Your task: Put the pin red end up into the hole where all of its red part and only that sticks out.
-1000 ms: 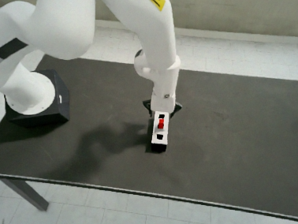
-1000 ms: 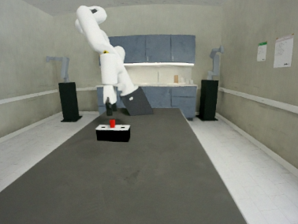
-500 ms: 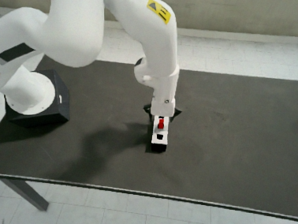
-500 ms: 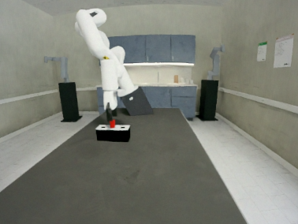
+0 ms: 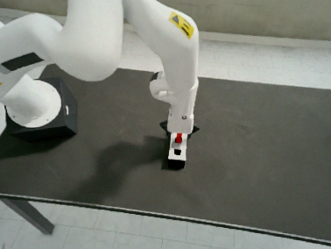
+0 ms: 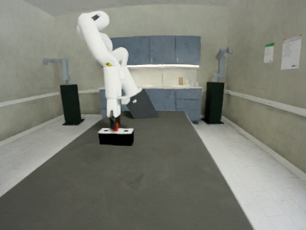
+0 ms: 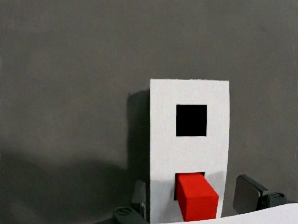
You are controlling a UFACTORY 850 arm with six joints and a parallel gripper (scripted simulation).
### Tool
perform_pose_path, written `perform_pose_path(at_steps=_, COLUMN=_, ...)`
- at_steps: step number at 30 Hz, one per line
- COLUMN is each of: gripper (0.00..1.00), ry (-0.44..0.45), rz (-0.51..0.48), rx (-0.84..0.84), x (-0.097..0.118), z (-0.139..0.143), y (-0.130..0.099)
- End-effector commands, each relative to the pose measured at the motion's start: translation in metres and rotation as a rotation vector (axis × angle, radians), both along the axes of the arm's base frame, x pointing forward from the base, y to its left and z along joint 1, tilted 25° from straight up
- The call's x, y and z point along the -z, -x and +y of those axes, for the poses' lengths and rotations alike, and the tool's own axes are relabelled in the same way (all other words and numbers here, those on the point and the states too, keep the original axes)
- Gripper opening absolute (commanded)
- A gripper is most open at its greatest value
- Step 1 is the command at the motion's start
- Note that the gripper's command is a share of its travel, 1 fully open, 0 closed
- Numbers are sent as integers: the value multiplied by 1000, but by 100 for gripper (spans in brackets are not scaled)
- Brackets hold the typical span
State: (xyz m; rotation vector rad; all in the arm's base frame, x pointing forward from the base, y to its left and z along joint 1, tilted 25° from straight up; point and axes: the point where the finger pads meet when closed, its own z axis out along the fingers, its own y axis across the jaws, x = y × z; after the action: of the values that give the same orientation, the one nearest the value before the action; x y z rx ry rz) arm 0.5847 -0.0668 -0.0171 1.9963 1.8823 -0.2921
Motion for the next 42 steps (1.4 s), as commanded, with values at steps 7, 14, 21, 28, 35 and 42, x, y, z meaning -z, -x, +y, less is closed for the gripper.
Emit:
perform_pose_path(at_steps=7, gripper=0, ry=0, rz=-1, rx=0, x=-1, z=1, y=-1)
perform_pose_path(at_steps=14, gripper=0, ry=0, rz=-1, rx=0, x=-1, z=1, y=-1)
perform_pose_path(at_steps=21, gripper=0, ry=0, rz=-1, rx=0, x=-1, z=1, y=-1)
perform_pose_path(at_steps=28, gripper=0, ry=0, rz=-1, rx=0, x=-1, z=1, y=-1)
perform_pose_path(at_steps=35, gripper=0, ry=0, rz=-1, rx=0, x=-9, z=5, y=0)
perform_pose_path(at_steps=42, gripper=0, ry=0, rz=-1, rx=0, x=-9, z=5, y=0)
